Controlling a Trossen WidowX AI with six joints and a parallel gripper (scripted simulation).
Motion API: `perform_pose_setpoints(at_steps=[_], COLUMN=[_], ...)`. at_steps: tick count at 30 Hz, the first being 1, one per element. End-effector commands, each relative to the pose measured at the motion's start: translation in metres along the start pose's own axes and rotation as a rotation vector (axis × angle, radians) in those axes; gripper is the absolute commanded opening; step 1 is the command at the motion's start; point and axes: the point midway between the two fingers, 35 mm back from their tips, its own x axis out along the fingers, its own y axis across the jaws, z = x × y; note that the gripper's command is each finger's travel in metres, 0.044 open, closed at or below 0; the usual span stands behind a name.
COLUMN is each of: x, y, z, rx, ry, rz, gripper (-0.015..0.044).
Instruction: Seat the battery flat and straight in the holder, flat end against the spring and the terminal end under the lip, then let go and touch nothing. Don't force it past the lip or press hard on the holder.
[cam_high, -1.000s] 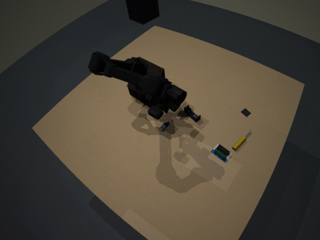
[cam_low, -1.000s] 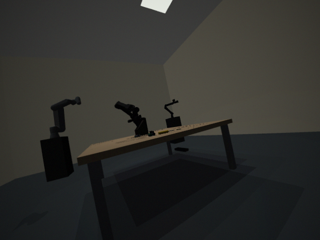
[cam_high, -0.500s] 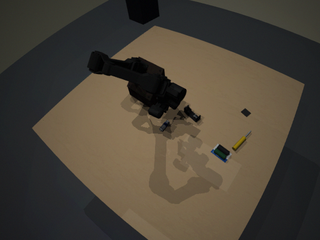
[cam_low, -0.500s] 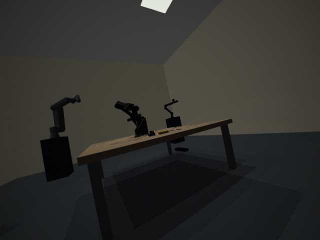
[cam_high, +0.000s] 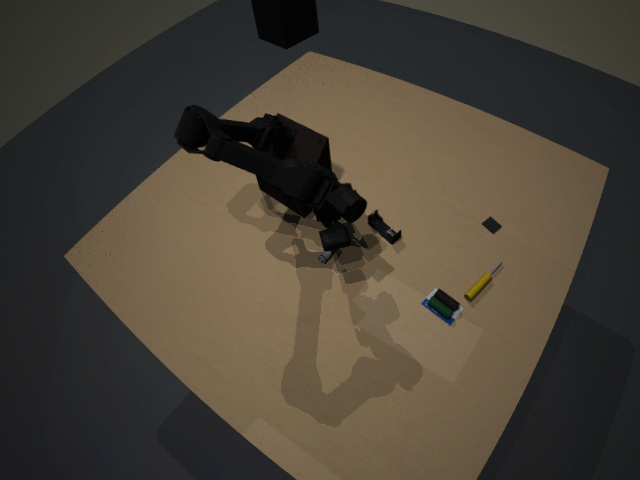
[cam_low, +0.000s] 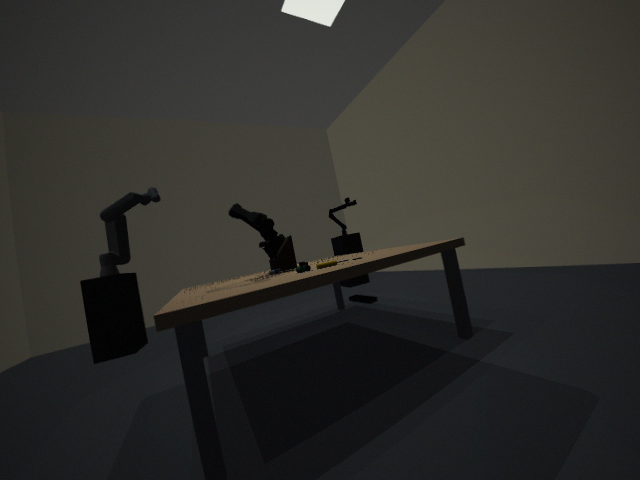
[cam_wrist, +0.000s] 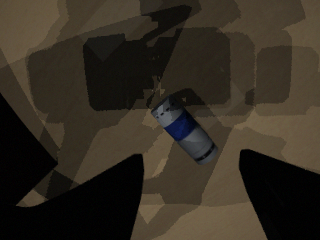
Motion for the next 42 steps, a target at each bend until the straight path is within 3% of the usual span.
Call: perform_pose_setpoints(at_steps=[1,18,42], x=[0.026,0.030,0.068], y=[-0.001,-0.001,-0.002], z=[-0.008,-0.009,-0.009], rx=[-0.622,-0.677,-0.677], ry=[0.002,0.003,0.004], rz=[0.003,0.003,0.003], gripper=[0.0241,0.0241,0.0241])
